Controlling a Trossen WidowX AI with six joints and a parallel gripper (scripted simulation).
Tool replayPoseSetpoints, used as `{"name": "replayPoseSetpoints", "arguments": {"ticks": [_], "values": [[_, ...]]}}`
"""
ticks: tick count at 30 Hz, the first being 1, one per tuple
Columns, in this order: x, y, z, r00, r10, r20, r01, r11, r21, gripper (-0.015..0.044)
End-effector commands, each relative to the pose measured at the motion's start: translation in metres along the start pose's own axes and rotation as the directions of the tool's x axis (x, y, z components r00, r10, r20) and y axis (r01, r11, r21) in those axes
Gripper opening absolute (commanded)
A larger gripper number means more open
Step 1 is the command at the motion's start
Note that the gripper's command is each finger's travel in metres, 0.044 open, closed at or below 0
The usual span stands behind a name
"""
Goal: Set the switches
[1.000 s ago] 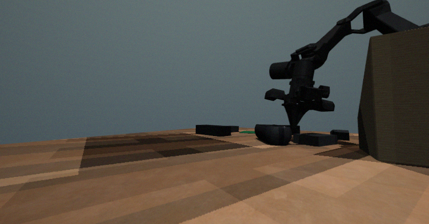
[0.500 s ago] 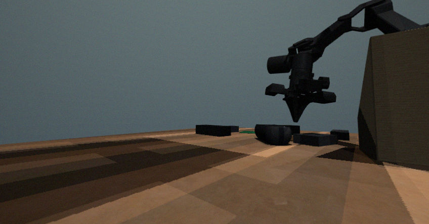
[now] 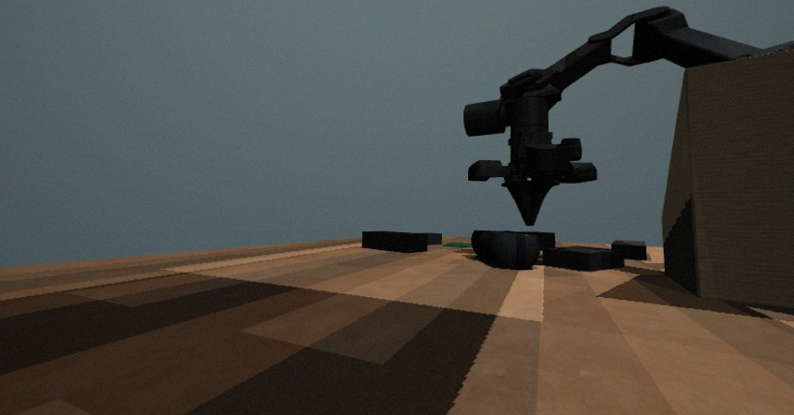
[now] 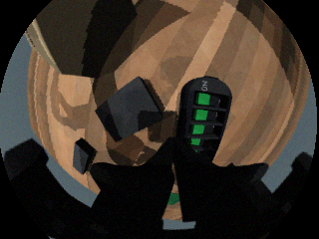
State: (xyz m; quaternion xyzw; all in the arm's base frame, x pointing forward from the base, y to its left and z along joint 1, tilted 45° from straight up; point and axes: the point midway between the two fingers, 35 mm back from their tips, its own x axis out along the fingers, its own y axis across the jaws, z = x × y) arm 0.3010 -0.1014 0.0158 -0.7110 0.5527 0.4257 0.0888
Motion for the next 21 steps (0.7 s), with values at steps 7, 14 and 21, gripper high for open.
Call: {"name": "replayPoseSetpoints", "arguments": {"ticks": [7,14,21], "values": [[-0.05,0.0,0.0,1.0,-0.001,0.002,0.001,1.0,0.001,0.021],[-0.05,-0.001,0.0,1.0,-0.002,0.002,0.002,1.0,0.001,0.0184],[-0.05,-0.001,0.0,1.0,-0.002,0.002,0.002,1.0,0.001,0.0]]}}
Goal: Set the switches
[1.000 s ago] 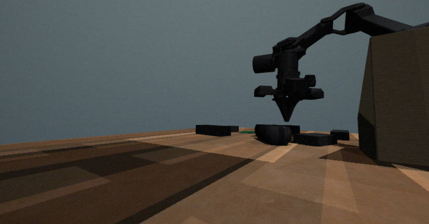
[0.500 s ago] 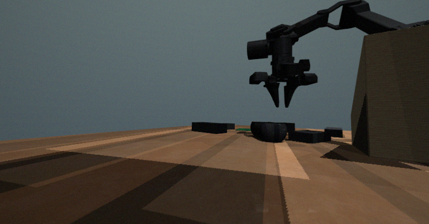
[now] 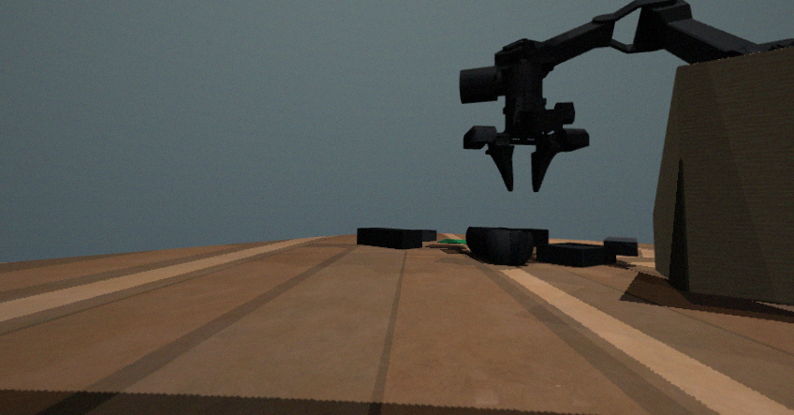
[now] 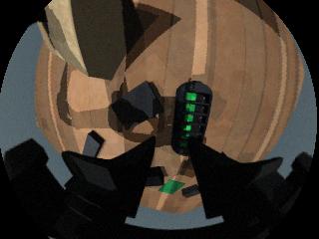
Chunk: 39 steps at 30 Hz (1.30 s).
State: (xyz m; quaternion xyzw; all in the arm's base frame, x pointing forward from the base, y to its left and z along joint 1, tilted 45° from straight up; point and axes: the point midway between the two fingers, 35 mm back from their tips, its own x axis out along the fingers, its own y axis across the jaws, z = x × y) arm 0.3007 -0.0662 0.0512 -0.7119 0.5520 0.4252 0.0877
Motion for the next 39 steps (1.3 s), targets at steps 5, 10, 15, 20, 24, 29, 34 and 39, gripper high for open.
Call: {"name": "replayPoseSetpoints", "arguments": {"ticks": [5,10,15,20,24,29,34,39], "values": [[0.0,0.0,0.001,1.0,0.0,0.004,0.0,1.0,0.003,0.0],[0.0,0.0,0.0,1.0,0.0,0.0,0.0,1.0,0.0,0.0026],[0.0,0.0,0.0,1.0,0.0,0.0,0.0,1.0,0.0,0.0157],[0.0,0.0,0.0,1.0,0.0,0.0,0.0,1.0,0.0,0.0289],[0.0,0.0,0.0,1.0,0.0,0.0,0.0,1.0,0.0,0.0394],[-0.003,0.0,0.0,1.0,0.0,0.0,0.0,1.0,0.0,0.0414],[-0.069,-0.002,-0.001,1.0,-0.002,0.004,0.002,1.0,-0.001,0.0282],[-0.08,-0.001,-0.001,1.0,-0.001,0.003,0.001,1.0,-0.001,0.0151]]}}
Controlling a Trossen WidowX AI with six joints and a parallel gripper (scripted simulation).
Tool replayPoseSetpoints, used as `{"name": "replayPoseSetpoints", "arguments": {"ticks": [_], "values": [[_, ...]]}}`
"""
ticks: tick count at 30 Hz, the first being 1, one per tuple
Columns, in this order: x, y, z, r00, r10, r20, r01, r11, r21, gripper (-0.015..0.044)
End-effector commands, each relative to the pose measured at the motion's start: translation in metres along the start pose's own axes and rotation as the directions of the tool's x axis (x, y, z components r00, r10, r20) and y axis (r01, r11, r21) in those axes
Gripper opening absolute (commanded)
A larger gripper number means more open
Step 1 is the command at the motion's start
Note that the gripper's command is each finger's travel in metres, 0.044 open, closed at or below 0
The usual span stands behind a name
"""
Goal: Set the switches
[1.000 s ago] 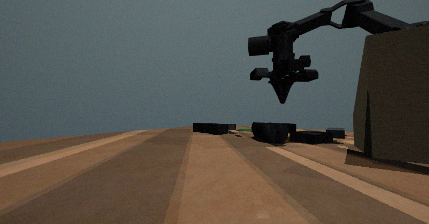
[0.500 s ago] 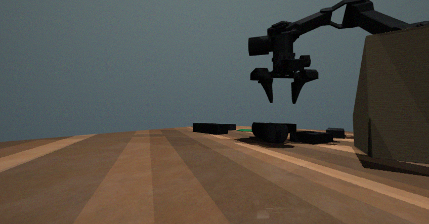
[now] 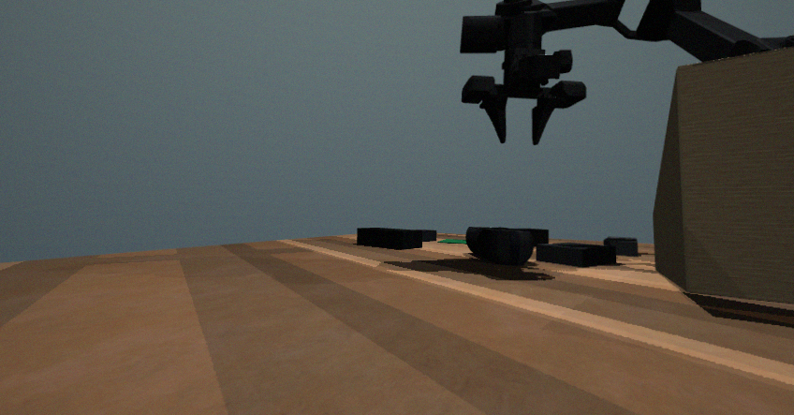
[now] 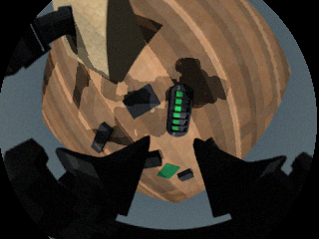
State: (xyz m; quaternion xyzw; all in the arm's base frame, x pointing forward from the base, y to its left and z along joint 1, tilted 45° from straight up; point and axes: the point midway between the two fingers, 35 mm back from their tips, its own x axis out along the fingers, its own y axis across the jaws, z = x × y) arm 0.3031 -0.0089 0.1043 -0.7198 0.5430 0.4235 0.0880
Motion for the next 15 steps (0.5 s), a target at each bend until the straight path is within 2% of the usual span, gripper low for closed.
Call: {"name": "replayPoseSetpoints", "arguments": {"ticks": [1,6,15], "values": [[-0.0022,0.0044,-0.0004,1.0,0.021,0.011,-0.021,1.0,0.006,0.0125],[-0.0022,0.0044,-0.0004,1.0,0.021,0.011,-0.021,1.0,0.006,0.0],[-0.0022,0.0044,-0.0004,1.0,0.021,0.011,-0.021,1.0,0.006,0.0]]}}
